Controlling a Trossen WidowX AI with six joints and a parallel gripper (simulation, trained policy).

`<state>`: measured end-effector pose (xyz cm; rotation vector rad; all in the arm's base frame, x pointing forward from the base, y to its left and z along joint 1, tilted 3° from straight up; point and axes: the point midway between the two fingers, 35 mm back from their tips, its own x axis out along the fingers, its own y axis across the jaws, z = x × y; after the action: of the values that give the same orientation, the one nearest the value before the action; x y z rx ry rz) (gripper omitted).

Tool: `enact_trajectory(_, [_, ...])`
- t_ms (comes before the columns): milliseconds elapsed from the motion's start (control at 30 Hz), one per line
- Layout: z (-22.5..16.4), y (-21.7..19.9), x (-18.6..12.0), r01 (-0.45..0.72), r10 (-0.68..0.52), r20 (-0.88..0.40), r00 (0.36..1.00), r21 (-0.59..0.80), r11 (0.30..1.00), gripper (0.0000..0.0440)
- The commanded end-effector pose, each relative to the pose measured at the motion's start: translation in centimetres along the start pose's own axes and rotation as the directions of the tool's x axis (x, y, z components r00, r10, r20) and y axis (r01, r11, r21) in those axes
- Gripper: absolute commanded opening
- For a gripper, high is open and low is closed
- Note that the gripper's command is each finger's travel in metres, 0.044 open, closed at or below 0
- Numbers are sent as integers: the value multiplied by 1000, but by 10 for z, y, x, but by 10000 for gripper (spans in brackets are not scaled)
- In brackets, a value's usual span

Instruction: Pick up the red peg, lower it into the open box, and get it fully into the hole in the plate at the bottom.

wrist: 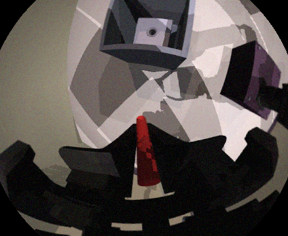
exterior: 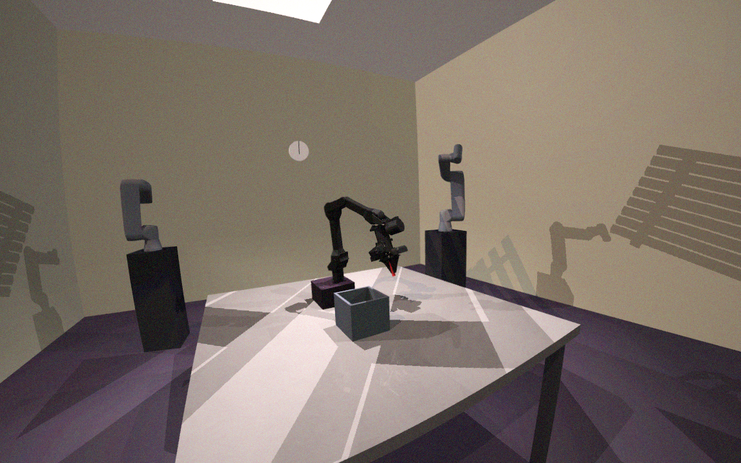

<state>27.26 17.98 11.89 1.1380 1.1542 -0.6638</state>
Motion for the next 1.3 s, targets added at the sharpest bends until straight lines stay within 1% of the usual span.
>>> enact_trajectory(0, [16,9,-7,-18,18,29,999,5,1000,0])
enact_trajectory(267, [49,15,-11,-11,9,79,997,24,1000,0])
enact_trajectory(633, [88,12,-10,35,-41,124,991,48,998,0])
enact_trajectory(1267, [137,0,2,137,-144,137,980,62,989,0])
